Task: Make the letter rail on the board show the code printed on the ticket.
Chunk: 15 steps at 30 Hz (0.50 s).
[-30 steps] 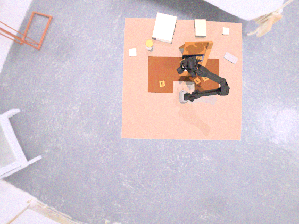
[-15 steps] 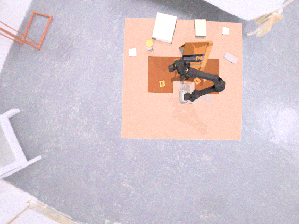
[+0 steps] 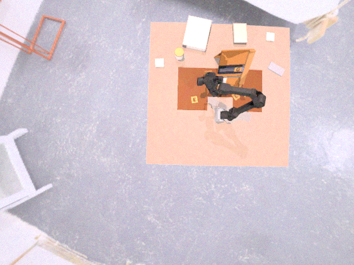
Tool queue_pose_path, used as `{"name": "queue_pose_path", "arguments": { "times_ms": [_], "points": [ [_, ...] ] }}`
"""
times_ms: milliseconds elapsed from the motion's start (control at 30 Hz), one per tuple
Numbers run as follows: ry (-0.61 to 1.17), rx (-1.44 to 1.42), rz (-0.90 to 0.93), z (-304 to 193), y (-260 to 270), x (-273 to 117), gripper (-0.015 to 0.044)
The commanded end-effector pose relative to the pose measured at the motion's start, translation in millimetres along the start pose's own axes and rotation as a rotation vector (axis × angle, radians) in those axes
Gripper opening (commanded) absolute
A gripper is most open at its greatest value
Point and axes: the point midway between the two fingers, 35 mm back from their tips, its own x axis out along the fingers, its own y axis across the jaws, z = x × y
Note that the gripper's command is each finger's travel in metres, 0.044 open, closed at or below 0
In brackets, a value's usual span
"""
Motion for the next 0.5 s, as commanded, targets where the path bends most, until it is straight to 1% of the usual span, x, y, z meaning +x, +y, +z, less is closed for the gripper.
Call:
{"name": "queue_pose_path", "arguments": {
  "times_ms": [0, 267, 467],
  "points": [
    [-0.003, 0.007, -0.003, 2, 1, 10, 0.0],
    [-0.006, 0.007, -0.006, 2, -1, 46, 0.0],
    [-0.007, 0.007, -0.007, 3, -1, 48, 0.0]
  ]
}}
